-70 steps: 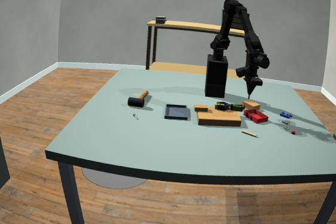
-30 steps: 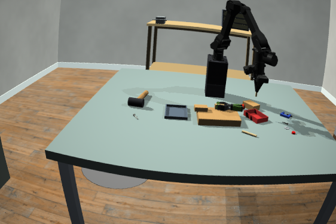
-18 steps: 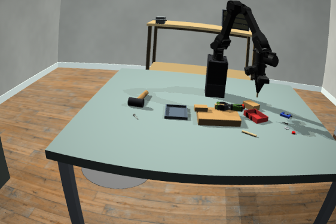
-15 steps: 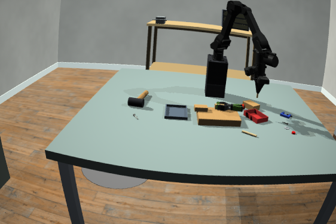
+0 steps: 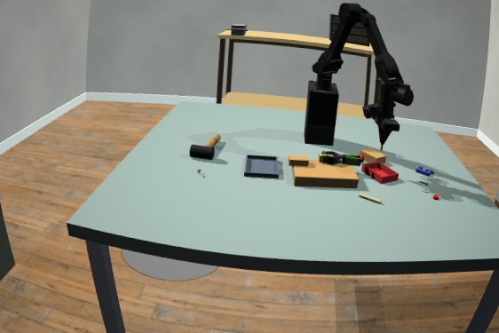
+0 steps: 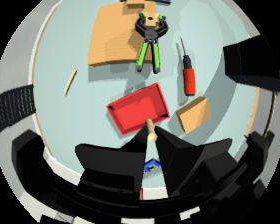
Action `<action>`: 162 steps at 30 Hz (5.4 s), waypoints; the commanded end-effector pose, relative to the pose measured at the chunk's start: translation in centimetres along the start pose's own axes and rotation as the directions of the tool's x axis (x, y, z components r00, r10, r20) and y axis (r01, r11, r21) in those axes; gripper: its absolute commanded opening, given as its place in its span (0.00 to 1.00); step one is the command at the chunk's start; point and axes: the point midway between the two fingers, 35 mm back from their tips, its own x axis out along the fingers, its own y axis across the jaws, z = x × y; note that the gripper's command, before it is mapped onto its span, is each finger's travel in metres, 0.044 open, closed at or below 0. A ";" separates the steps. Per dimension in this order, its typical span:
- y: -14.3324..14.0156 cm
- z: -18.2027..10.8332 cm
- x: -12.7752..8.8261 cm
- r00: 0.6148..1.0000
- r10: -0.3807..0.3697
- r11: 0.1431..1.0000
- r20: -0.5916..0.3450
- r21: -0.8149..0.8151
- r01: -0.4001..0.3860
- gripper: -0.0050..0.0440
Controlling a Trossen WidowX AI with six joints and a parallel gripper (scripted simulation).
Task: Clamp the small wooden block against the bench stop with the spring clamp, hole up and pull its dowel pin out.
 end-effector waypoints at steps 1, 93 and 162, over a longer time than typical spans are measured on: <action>-0.2 0.2 0.8 1.000 -0.009 1.000 0.010 -0.004 0.009 0.10; -0.2 0.3 8.2 1.000 -0.009 1.000 0.010 -0.002 0.009 0.10; -0.2 0.3 7.0 1.000 -0.008 1.000 0.009 0.000 0.008 0.35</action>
